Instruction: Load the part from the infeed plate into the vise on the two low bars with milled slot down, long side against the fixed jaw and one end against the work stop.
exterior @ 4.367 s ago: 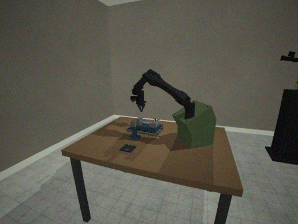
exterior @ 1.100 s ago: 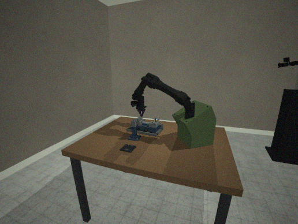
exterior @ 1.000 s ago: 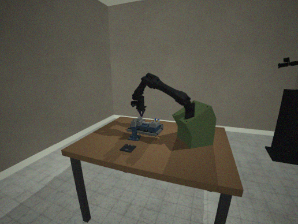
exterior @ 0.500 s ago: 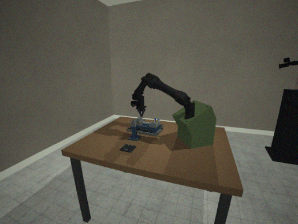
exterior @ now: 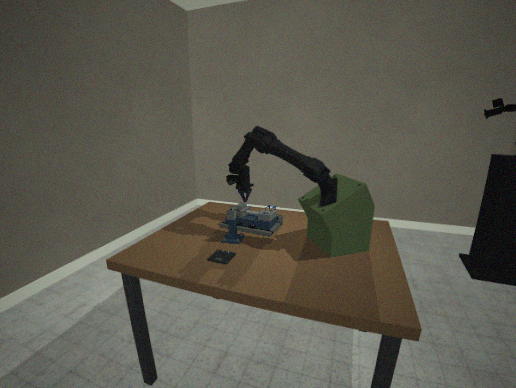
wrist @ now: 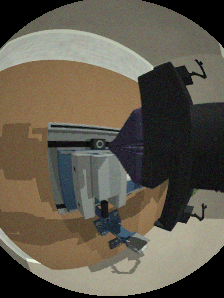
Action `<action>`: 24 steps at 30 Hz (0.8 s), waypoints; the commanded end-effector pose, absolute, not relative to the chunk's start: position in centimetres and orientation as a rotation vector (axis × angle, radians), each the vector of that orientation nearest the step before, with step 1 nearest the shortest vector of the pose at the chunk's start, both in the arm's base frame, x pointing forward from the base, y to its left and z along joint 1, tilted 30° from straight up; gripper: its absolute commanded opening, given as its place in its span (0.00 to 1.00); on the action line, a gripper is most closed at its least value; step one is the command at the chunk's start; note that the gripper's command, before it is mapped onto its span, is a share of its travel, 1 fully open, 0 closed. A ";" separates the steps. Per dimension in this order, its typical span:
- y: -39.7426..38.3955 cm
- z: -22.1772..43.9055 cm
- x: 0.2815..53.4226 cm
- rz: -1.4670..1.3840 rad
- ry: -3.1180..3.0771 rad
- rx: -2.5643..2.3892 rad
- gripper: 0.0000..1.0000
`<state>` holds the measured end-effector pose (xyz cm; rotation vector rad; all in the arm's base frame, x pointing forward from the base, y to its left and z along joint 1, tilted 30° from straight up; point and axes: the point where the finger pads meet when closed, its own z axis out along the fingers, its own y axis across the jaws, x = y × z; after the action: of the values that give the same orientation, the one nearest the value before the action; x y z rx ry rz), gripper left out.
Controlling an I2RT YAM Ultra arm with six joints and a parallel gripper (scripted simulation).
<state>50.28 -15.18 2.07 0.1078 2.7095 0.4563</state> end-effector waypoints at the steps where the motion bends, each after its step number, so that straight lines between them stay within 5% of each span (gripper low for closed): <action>1: -16.6 3.4 50.7 0.429 2.680 0.120 0.00; 24: -16.7 4.0 51.0 0.424 2.675 0.118 0.00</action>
<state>50.27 -15.18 1.71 0.1122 2.7195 0.4644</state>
